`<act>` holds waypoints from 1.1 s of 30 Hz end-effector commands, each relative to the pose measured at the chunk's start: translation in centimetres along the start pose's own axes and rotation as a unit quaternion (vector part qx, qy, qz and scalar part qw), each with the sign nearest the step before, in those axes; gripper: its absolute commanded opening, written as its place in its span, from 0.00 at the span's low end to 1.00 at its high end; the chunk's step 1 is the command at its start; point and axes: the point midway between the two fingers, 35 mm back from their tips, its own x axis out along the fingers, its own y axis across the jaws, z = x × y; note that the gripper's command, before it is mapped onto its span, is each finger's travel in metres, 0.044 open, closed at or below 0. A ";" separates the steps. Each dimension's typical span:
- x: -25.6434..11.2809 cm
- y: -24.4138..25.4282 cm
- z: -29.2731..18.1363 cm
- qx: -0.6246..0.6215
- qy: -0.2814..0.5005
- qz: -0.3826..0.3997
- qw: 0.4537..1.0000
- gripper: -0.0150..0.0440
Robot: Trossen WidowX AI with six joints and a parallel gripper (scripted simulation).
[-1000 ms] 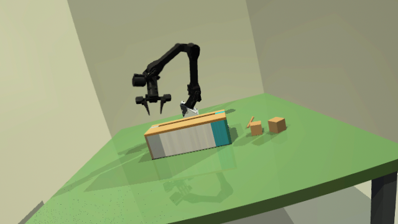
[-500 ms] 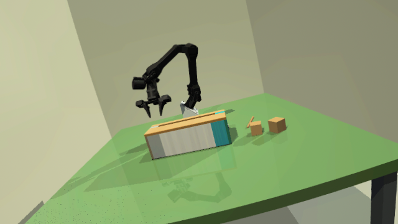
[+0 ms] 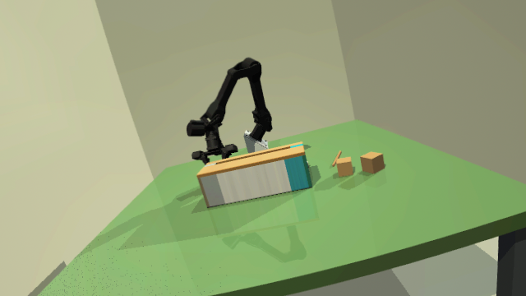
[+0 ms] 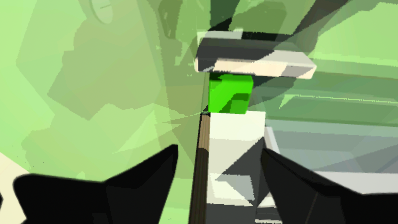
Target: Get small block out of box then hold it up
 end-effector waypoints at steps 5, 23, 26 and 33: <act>1.6 -0.4 1.0 0.008 -0.005 -0.007 1.000 0.74; 4.3 -0.6 2.1 0.008 -0.006 -0.008 1.000 0.74; 4.7 -0.7 2.3 0.008 -0.005 -0.008 1.000 0.74; 5.6 -0.9 2.7 0.009 -0.005 -0.009 1.000 0.74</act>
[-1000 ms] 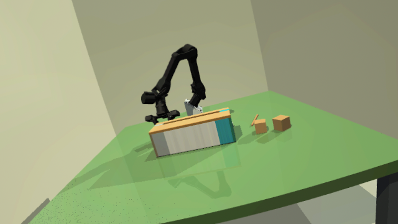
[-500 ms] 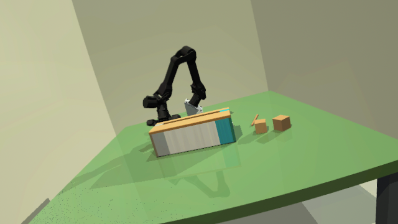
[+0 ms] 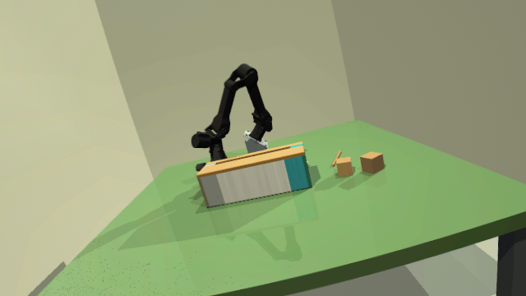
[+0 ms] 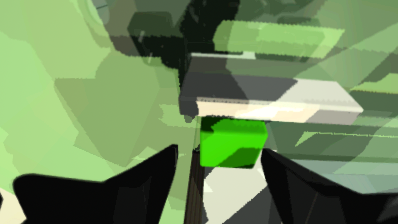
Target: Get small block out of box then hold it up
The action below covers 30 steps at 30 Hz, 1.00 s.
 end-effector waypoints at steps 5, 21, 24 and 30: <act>0.7 -0.4 0.9 0.009 -0.006 -0.007 1.000 0.69; -1.2 0.3 -0.4 0.009 -0.002 0.006 1.000 0.25; -2.2 0.3 -0.9 0.007 -0.002 0.004 1.000 0.25; -4.8 0.0 -2.0 0.003 -0.003 -0.001 1.000 0.25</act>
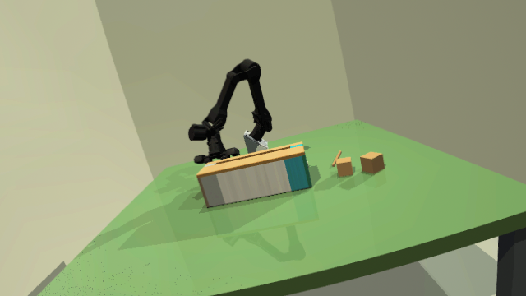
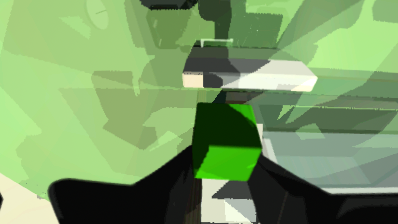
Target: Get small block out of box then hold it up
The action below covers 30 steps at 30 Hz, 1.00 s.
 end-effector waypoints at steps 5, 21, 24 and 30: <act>-1.7 0.0 -1.0 -0.009 0.003 0.003 1.000 0.25; -6.8 -0.7 -4.1 0.041 0.038 0.072 0.996 0.25; -7.2 -1.1 -4.4 0.060 0.038 0.074 0.995 0.25; -8.8 -2.5 -5.3 0.122 0.039 0.082 0.988 0.25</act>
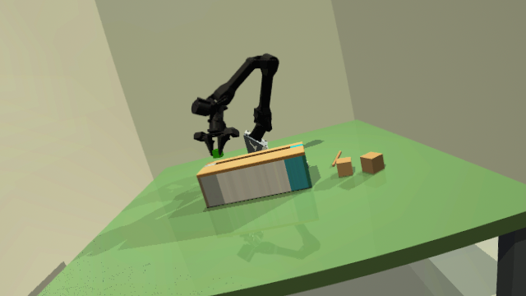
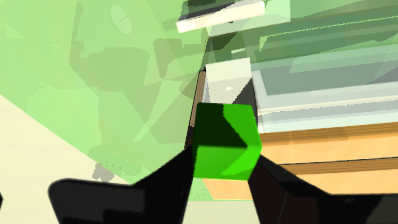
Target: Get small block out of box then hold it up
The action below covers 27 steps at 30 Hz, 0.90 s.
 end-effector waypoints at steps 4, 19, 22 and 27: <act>-2.1 -1.7 -0.8 0.069 0.001 0.016 0.997 0.25; -2.6 -2.1 -0.9 0.085 0.001 0.019 0.996 0.25; -2.6 -2.1 -0.9 0.085 0.001 0.019 0.996 0.25; -2.6 -2.1 -0.9 0.085 0.001 0.019 0.996 0.25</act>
